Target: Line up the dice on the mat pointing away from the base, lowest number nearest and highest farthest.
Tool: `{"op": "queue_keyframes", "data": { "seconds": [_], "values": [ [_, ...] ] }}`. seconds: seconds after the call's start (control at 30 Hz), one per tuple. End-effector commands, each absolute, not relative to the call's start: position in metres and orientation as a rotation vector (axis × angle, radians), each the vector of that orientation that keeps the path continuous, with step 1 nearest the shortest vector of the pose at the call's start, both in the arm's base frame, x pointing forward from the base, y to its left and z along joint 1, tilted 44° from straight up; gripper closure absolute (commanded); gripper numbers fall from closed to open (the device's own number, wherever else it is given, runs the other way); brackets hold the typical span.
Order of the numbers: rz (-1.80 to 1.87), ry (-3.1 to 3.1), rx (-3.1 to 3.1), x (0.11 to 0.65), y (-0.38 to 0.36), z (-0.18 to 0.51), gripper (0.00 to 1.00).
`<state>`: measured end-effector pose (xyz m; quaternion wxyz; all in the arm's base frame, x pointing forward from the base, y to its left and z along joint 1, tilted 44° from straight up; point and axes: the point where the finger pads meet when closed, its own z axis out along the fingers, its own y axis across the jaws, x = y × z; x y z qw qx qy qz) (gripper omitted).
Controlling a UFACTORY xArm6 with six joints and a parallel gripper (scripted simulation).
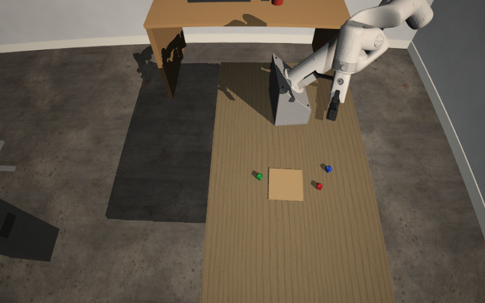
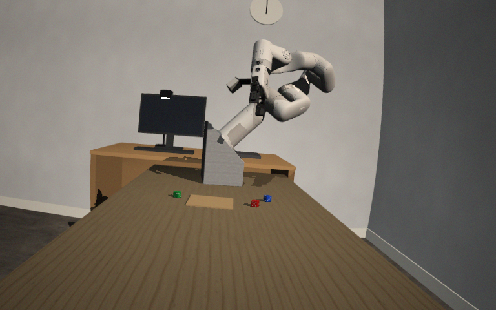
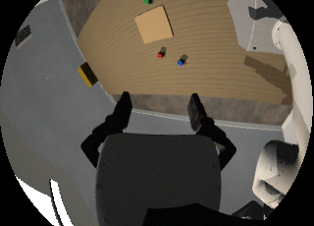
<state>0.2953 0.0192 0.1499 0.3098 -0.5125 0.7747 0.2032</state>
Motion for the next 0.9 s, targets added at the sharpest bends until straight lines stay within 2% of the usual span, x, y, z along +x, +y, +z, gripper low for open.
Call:
{"op": "queue_keyframes", "data": {
  "seconds": [0.0,0.77,0.87],
  "values": [
    [0.651,2.187,-1.236,0.314,0.007,0.135,0.0],
    [0.953,2.596,-0.813,0.36,-0.026,0.046,0.0],
    [1.028,2.709,-0.673,0.367,-0.032,0.008,0.0]
  ]
}}
